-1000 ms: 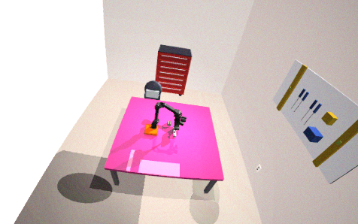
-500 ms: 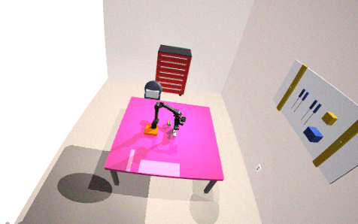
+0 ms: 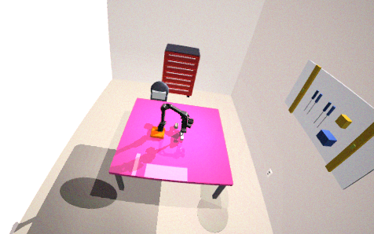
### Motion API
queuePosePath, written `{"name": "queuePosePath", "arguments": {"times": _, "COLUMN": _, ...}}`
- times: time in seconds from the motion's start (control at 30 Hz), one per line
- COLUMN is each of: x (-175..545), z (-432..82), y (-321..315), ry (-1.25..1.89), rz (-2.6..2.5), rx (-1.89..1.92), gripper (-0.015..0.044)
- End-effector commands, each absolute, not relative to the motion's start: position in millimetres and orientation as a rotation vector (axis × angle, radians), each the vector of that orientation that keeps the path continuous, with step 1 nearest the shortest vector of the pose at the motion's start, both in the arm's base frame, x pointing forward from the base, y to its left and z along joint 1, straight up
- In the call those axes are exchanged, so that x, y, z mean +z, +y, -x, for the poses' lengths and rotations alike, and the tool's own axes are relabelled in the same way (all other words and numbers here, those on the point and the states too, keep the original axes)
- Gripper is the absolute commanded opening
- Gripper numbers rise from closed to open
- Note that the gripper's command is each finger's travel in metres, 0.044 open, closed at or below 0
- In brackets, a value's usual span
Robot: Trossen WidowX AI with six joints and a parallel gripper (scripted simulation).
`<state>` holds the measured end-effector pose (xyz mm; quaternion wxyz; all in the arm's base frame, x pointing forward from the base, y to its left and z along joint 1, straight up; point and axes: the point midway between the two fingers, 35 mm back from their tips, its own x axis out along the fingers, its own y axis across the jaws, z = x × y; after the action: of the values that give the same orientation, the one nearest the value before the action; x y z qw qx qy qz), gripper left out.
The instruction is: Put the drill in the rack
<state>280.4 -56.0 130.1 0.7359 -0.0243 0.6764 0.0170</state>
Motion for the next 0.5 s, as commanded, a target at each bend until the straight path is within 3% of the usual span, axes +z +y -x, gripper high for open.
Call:
{"name": "queuePosePath", "arguments": {"times": 0.0, "x": 109.8, "z": -274.5, "y": -57.8, "ry": 1.545, "rz": 0.046, "rx": 0.041, "gripper": 0.0}}
{"name": "queuePosePath", "arguments": {"times": 0.47, "x": 103.7, "z": -274.5, "y": -58.5, "ry": 1.545, "rz": 0.046, "rx": 0.041, "gripper": 0.0}}
